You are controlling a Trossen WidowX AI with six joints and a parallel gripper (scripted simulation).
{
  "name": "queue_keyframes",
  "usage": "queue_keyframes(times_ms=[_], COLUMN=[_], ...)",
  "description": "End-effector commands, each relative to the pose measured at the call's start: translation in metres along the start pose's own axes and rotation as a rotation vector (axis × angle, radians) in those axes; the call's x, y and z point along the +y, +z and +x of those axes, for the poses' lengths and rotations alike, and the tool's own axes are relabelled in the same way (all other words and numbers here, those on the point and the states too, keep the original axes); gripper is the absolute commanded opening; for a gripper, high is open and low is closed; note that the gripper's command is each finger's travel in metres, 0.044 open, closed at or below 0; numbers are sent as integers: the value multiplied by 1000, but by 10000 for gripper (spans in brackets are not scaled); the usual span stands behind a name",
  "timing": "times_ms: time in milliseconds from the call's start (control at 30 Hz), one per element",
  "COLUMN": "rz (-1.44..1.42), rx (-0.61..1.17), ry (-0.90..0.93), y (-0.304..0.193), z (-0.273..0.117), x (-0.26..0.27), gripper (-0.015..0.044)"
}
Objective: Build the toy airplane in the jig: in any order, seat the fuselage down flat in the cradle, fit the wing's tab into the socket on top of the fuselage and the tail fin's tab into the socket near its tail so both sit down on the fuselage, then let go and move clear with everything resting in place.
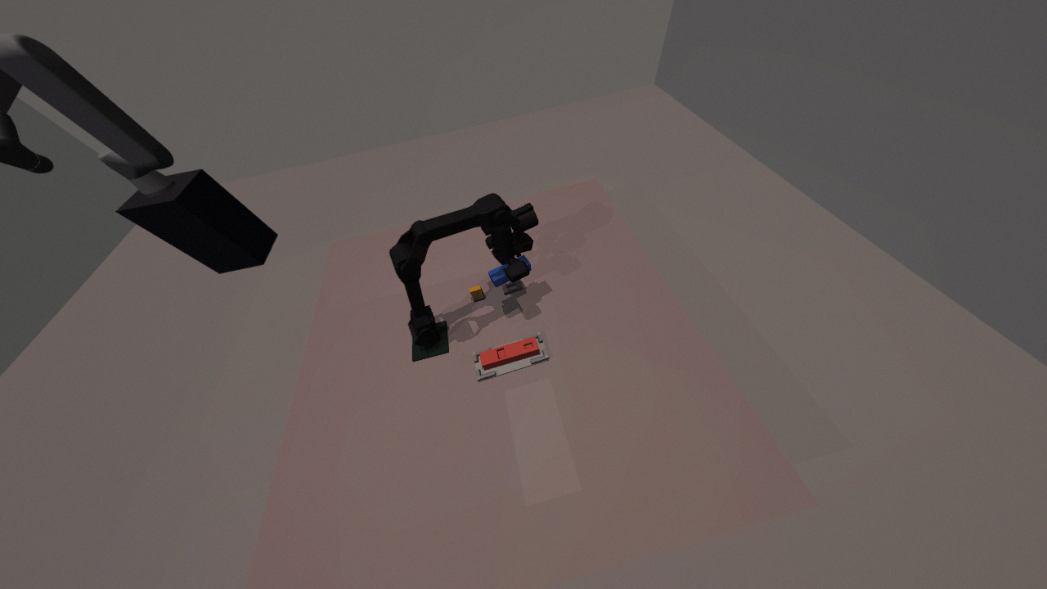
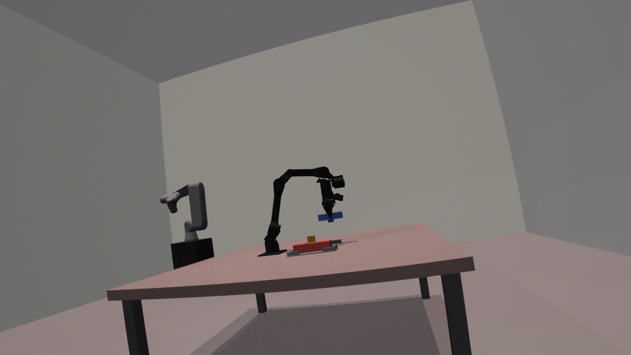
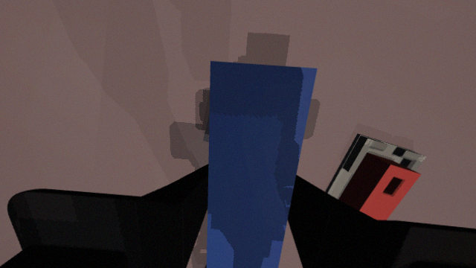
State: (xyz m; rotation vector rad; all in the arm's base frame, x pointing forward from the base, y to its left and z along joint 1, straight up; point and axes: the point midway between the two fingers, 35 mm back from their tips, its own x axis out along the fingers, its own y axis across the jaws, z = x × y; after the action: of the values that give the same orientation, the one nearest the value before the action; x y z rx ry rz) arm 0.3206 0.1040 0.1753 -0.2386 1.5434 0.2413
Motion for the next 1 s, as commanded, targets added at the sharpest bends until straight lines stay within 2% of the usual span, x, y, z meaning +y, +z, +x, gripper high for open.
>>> queue_keyframes(times_ms=[0, 967], rz=[-55, -546], rx=[-6, -2], ry=[-1, -10], y=[-4, -41], z=[0, 13], x=[-11, -97], gripper=[0, 0])
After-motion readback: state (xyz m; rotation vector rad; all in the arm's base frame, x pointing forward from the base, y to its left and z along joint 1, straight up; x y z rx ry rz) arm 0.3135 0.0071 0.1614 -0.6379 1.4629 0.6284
